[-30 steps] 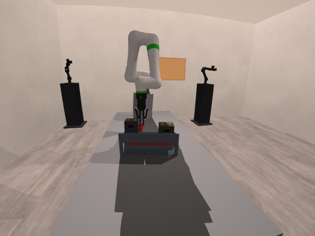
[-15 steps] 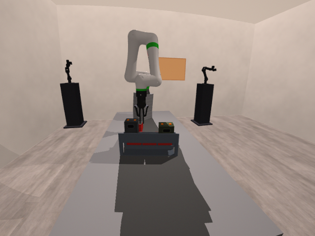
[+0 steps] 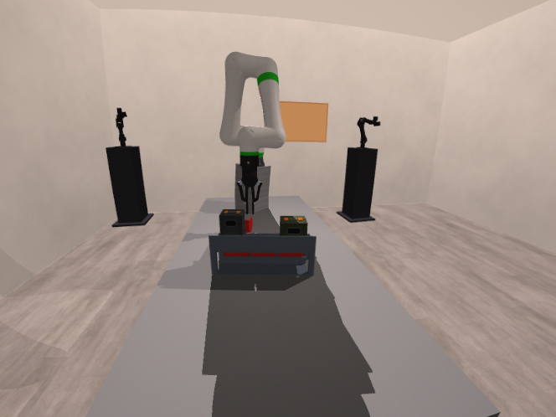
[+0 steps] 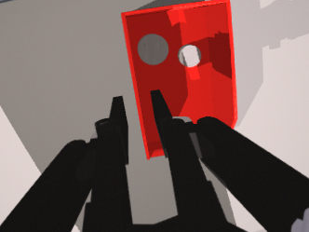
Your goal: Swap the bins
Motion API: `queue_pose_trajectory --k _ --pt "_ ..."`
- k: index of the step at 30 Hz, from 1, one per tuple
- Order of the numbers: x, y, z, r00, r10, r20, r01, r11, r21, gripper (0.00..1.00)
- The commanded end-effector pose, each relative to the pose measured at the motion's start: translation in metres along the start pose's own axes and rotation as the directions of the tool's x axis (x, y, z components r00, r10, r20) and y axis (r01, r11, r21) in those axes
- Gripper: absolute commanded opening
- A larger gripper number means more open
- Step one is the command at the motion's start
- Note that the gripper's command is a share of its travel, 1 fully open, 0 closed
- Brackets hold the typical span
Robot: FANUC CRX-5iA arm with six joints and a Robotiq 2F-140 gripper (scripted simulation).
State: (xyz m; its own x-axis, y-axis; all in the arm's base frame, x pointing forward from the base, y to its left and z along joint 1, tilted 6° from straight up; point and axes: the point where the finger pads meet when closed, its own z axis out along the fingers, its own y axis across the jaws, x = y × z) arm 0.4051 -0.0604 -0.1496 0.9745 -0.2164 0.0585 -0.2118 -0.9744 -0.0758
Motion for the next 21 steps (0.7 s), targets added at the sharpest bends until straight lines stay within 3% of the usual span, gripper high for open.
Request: queue_pose_trajectory --k 1,21 --pt "0.001 0.0 -0.005 1.0 0.0 -0.001 0.0 1.0 0.0 0.24" --pt "0.001 0.0 -0.03 1.0 0.0 -0.001 0.0 1.0 0.0 0.24"
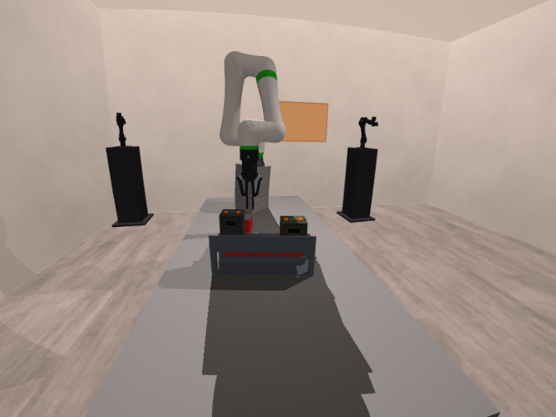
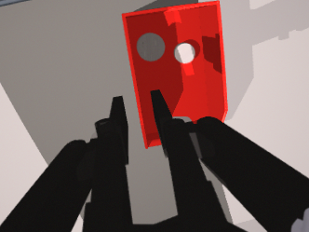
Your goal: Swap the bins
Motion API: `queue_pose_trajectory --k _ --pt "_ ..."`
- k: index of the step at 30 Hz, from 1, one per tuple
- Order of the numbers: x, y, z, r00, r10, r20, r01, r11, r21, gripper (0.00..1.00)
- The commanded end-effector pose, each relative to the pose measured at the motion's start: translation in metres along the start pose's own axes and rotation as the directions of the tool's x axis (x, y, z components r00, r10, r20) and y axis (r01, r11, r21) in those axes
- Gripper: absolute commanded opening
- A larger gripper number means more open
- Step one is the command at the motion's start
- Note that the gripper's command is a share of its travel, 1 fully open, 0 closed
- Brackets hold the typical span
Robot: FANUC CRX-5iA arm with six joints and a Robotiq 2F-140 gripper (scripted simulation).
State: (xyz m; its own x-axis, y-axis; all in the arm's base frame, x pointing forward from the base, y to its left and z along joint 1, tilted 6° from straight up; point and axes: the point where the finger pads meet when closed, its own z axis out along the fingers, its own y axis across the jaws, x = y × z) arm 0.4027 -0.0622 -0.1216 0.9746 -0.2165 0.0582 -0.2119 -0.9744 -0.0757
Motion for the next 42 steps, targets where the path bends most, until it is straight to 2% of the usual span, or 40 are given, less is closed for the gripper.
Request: queue_pose_trajectory --k 1,24,25,42 --pt "0.0009 -0.0001 -0.0027 1.0 0.0 -0.002 0.0 1.0 0.0 0.24" --pt "0.0008 -0.0001 -0.0098 1.0 0.0 -0.002 0.0 1.0 0.0 0.24" --pt "0.0008 -0.0001 -0.0098 1.0 0.0 -0.002 0.0 1.0 0.0 0.1" --pt "0.0008 -0.0001 -0.0098 1.0 0.0 -0.002 0.0 1.0 0.0 0.1"
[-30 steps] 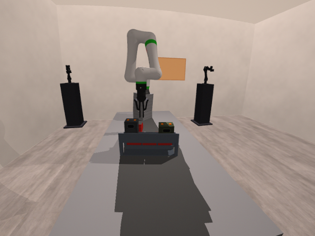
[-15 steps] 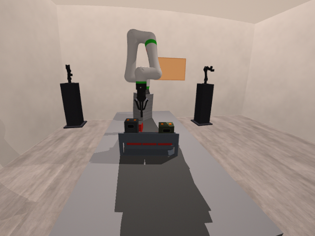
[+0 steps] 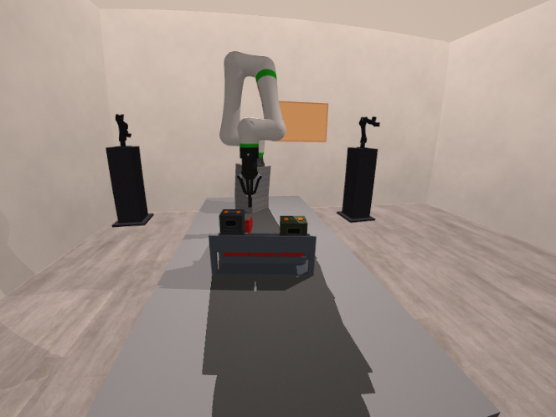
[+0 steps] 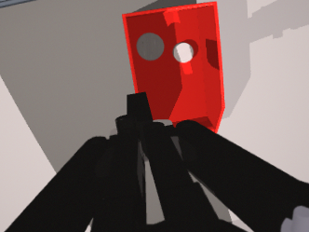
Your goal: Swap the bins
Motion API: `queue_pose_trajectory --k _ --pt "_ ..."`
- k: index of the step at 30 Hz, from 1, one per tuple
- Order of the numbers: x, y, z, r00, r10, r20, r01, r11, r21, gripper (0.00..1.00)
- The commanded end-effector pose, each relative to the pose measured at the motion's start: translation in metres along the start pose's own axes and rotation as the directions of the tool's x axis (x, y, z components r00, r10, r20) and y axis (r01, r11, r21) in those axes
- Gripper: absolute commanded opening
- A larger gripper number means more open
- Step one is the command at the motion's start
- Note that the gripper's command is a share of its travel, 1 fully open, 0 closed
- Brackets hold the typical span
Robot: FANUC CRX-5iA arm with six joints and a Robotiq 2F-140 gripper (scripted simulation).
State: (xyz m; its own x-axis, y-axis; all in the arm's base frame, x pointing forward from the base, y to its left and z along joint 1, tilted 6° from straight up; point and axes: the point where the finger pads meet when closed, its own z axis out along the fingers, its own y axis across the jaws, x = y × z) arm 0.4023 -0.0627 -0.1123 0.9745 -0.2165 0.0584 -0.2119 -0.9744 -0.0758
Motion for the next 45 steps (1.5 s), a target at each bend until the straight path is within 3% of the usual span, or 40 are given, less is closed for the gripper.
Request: queue_pose_trajectory --k 1,7,11,17,19,20,23,27,34,36,37,45 --pt "0.001 0.0 0.0 1.0 0.0 -0.001 0.0 1.0 0.0 0.1" --pt "0.002 -0.001 0.0 1.0 -0.018 -0.001 0.018 1.0 0.0 0.1" --pt "0.017 -0.009 0.001 0.984 -0.178 -0.001 0.178 0.984 0.0 0.1" --pt "0.066 -0.038 0.009 0.828 -0.561 -0.001 0.561 0.828 -0.008 0.1" --pt "0.066 -0.038 0.009 0.828 -0.561 -0.001 0.561 0.828 -0.008 0.1" --pt "0.075 -0.044 0.011 0.723 -0.691 -0.001 0.691 0.723 -0.009 0.1" --pt "0.101 -0.06 0.017 0.62 -0.784 0.001 0.784 0.62 -0.025 0.1" --pt "0.125 -0.077 0.024 0.428 -0.904 0.007 0.903 0.428 -0.038 0.1" --pt "0.134 -0.084 0.027 0.069 -0.998 0.009 0.997 0.069 -0.018 0.1" --pt "0.134 -0.084 0.027 0.069 -0.998 0.009 0.997 0.069 -0.018 0.1" --pt "0.134 -0.084 0.027 0.0 -1.0 0.0 1.0 0.0 -0.002 0.62" --pt "0.134 -0.084 0.027 0.0 -1.0 0.0 1.0 0.0 -0.002 0.62"
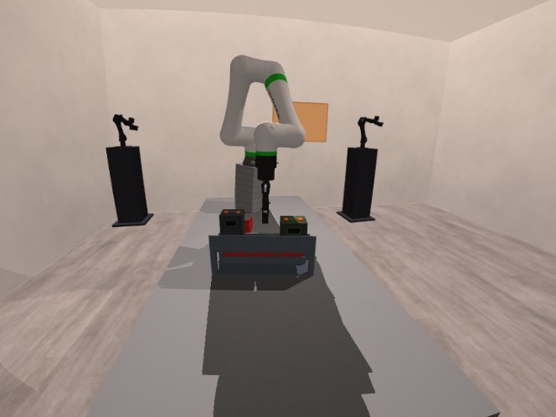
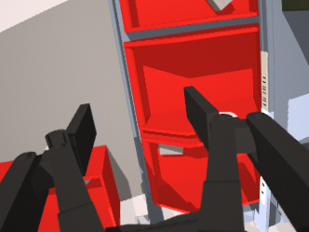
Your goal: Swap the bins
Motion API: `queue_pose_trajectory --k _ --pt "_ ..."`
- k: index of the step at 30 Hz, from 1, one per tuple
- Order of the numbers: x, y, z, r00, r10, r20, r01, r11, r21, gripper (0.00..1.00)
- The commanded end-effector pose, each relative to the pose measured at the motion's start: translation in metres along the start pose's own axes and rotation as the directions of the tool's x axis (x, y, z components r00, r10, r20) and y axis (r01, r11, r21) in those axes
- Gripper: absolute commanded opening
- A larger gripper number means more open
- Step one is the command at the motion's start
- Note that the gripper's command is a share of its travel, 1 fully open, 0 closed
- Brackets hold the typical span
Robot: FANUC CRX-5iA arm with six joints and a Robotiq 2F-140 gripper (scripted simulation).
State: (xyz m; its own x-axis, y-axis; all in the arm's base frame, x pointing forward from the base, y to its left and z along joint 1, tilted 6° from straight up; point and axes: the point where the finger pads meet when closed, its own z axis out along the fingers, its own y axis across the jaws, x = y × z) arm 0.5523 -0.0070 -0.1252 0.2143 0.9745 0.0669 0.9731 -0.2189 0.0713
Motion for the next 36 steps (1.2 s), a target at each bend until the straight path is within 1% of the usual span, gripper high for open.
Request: queue_pose_trajectory --k 1,28,36 --pt "-0.0013 0.0003 -0.0004 1.0 -0.001 -0.009 0.002 1.0 0.011 0.62" --pt "-0.0013 0.0003 -0.0004 1.0 -0.001 -0.009 0.002 1.0 0.011 0.62" --pt "-0.0013 0.0003 0.0028 1.0 -0.002 -0.009 0.002 1.0 0.012 0.62"
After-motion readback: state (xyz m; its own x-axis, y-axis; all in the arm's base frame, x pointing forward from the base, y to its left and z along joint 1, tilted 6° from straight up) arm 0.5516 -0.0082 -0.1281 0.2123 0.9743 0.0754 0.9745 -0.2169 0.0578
